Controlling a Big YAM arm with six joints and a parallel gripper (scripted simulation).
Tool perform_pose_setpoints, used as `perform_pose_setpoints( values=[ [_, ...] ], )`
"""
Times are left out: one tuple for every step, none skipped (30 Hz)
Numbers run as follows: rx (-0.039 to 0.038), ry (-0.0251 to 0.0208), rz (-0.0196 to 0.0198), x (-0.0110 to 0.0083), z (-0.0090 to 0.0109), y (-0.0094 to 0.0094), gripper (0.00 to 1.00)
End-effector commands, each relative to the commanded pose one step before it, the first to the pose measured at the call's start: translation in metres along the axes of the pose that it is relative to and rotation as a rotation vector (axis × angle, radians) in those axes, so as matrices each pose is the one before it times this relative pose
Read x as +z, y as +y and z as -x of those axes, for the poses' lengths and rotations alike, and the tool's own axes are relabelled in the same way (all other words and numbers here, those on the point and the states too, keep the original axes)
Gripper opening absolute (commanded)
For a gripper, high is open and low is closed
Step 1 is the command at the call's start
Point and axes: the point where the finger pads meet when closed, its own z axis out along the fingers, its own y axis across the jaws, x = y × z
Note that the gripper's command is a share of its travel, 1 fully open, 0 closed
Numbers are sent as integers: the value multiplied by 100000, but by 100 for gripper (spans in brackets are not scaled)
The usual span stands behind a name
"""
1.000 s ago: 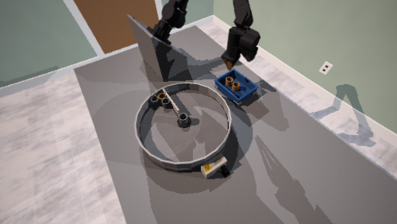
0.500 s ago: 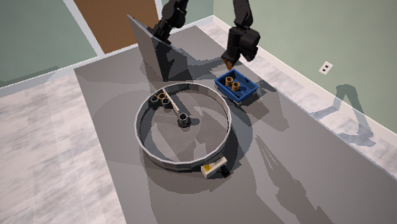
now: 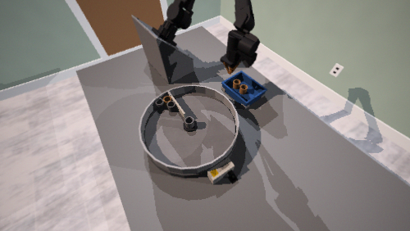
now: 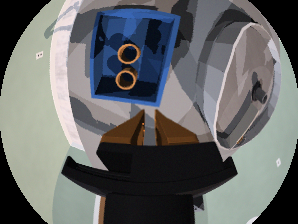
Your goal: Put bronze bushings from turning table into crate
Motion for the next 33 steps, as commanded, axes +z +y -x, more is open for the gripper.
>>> perform_pose_setpoints(
  values=[
    [10197,-3519,-77,-884,295,-1902,13],
    [4334,-2,104,-7,-369,-822,13],
    [4682,-6,-39,-8,-359,-930,13],
    [4286,-8,-175,-6,-255,-909,13],
    [3166,1,-33,-3,-177,-654,13],
    [3518,0,-4,-3,-182,-723,13],
    [3800,93,-54,-3,-185,-776,13],
    [3957,-16,-118,-3,-121,-854,13],
    [4047,-98,-117,-1,-80,-893,13],
    [4093,6,-97,2,-95,-875,13],
    [4094,-9,-54,-1,-13,-881,13],
    [4098,0,-55,1,9,-880,13],
    [4097,8,3,1,32,-866,13],
    [4056,-214,25,-58,228,-820,13],
    [0,0,0,0,0,0,13],
    [0,0,0,0,0,0,13],
    [4331,-1574,336,-457,1132,-624,13],
    [7050,924,-329,293,-317,-1728,13],
    [5286,254,-118,71,102,-1159,13],
    [3009,-106,-12,-23,268,-601,13],
    [3495,152,-66,-25,228,-653,13],
    [3802,-456,110,-89,576,-701,13],
    [3882,-753,182,-159,817,-647,13],
    [4046,-683,133,-158,845,-660,13],
    [4370,-45,-46,13,457,-877,13],
    [4475,-28,-95,1,510,-854,13],
    [4520,91,-141,1,506,-829,13],
    [4495,12,-81,11,562,-821,13],
    [4459,-70,-55,7,626,-786,13],
    [4442,4,-105,0,629,-740,13],
    [4403,19,-96,7,646,-715,13],
    [0,0,0,0,0,0,13],
    [0,0,0,0,0,0,13]
  ],
)
